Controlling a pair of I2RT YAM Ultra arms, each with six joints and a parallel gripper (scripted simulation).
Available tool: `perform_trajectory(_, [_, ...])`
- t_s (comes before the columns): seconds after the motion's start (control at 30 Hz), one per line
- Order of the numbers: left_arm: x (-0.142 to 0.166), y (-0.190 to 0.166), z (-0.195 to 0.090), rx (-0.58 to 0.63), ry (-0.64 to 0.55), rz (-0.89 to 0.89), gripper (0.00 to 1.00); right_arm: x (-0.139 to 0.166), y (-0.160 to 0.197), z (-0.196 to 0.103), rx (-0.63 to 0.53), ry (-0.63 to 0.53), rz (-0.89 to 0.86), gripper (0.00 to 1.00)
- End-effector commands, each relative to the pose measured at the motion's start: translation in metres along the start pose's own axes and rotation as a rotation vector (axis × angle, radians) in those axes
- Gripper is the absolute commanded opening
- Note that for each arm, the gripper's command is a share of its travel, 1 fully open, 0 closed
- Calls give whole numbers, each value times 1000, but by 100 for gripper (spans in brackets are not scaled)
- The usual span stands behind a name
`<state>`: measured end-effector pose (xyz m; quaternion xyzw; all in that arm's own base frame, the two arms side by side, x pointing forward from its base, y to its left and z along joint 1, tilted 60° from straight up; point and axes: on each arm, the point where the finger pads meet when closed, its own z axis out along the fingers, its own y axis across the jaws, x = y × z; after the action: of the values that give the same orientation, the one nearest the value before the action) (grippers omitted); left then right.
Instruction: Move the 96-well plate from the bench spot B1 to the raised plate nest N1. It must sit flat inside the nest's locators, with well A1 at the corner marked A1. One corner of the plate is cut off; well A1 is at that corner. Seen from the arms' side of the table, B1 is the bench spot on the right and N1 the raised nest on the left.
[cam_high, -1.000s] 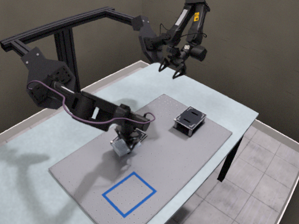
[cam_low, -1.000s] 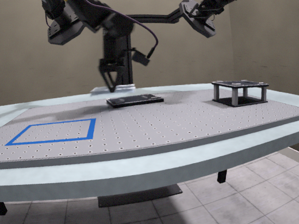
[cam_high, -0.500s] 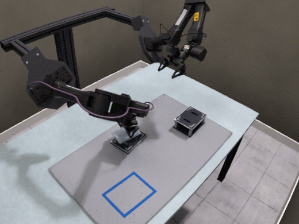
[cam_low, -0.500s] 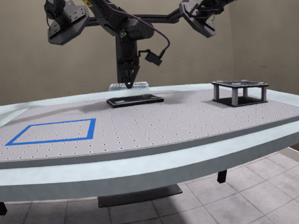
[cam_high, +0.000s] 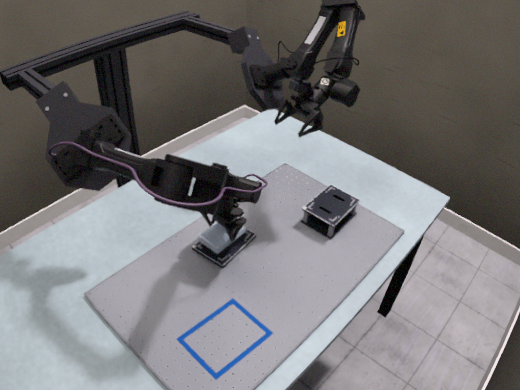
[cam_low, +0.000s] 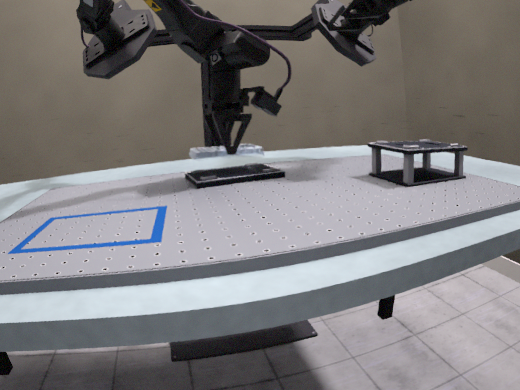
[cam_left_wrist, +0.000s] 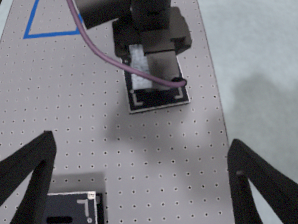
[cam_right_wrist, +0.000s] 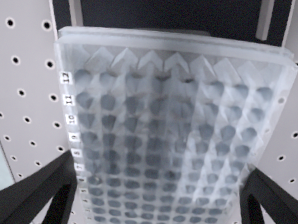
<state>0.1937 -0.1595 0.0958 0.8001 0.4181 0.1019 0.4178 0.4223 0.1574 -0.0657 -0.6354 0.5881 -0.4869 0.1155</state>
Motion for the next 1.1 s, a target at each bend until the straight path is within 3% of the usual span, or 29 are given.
perform_trajectory(0.0, [-3, -6, -2, 7, -20, 0, 100, -13, 5, -10, 22, -29, -65, 79])
perform_trajectory(0.3, [-5, -3, -2, 6, -24, -1, 100, -13, 6, -10, 17, -28, -68, 79])
perform_trajectory(0.57, [-5, -3, -2, 6, -24, -1, 100, -35, -4, -14, 49, -73, -69, 79])
perform_trajectory(1.07, [-5, -3, -2, 6, -24, -1, 100, -32, 1, -7, 36, -56, -74, 79])
